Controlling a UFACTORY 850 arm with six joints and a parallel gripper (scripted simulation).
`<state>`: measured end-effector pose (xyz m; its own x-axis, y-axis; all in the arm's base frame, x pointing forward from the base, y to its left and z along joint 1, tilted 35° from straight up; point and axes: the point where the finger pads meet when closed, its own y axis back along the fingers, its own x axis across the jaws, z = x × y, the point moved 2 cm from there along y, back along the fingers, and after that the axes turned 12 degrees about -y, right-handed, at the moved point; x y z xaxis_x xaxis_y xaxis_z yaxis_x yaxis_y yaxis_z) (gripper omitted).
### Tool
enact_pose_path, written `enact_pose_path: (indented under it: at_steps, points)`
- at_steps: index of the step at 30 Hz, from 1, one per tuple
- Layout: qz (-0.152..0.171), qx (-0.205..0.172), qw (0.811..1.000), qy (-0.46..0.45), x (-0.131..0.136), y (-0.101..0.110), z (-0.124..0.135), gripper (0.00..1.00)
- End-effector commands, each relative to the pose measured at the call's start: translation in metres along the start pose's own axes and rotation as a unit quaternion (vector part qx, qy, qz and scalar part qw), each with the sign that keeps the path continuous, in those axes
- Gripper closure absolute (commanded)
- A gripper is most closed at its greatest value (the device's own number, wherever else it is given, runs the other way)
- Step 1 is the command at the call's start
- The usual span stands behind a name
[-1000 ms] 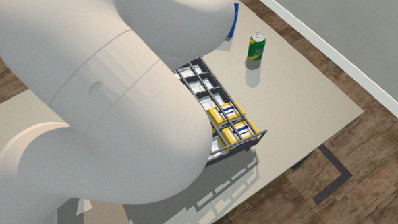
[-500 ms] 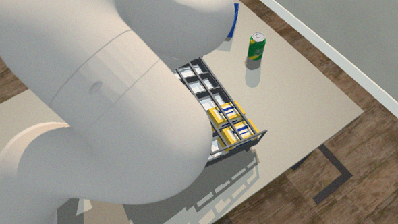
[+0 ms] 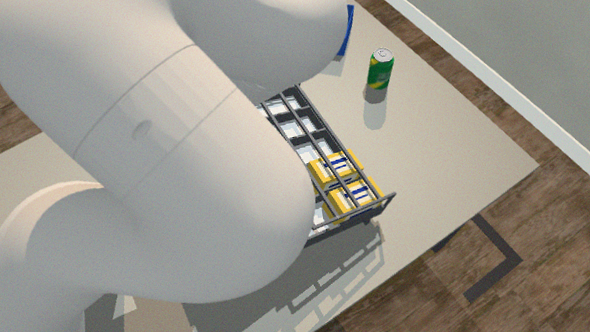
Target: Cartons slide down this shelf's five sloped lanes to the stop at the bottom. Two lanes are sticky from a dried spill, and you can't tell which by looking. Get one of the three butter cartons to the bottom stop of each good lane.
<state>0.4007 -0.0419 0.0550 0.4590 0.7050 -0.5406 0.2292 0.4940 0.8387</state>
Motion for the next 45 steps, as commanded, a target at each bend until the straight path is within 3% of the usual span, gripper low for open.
enact_pose_path:
  at_steps: [1, 17, 18, 45]
  points:
    - [0.0, -0.001, 1.0, 0.0, 0.0, 0.001, 0.0, 0.0]
    - [0.0, -0.001, 1.0, 0.0, 0.0, 0.001, 0.0, 0.0]
    - [0.0, -0.001, 1.0, 0.0, 0.0, 0.029, 0.0, 0.0]
    - [0.0, -0.001, 1.0, 0.0, 0.0, 0.028, 0.0, 0.0]
